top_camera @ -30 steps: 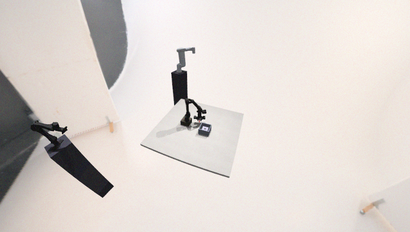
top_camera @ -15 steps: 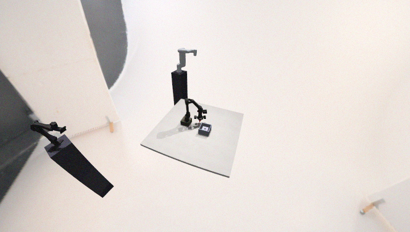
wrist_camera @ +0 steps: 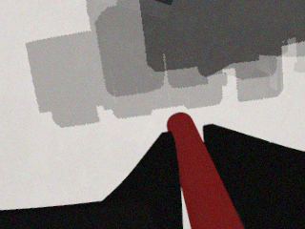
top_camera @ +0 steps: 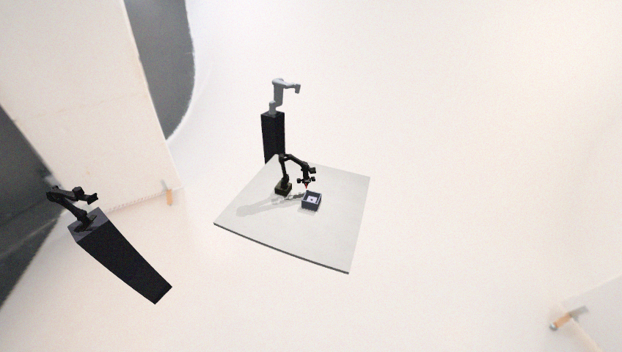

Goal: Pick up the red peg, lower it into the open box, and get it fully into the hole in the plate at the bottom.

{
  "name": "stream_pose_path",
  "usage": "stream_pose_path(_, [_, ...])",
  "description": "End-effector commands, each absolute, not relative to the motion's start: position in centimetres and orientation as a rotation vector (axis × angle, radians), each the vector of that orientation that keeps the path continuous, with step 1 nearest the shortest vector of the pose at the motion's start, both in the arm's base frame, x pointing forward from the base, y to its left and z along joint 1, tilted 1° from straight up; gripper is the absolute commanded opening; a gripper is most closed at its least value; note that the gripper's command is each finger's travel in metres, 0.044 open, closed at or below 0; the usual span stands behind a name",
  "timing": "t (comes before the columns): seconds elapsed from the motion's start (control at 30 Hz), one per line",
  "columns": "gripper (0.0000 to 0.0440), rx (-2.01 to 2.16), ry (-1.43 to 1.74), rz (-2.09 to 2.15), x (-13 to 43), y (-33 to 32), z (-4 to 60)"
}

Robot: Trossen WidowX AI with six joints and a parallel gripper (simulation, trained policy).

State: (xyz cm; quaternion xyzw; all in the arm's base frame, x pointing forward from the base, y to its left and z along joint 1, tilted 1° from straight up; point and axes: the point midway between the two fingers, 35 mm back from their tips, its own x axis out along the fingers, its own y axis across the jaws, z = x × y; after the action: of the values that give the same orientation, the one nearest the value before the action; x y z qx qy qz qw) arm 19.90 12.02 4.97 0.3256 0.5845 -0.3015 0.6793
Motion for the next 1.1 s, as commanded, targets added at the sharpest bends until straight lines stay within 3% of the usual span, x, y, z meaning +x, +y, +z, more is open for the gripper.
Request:
stream_pose_path(0.0, [0.0001,0.718,1.281,-0.656,20.9,11.6,6.4])
stream_pose_path(0.43, [0.0,0.706,1.203,-0.647,25.0,9.1,10.3])
stream_pose_path(1.07, [0.0,0.771,1.158,-0.73,29.7,3.3,10.5])
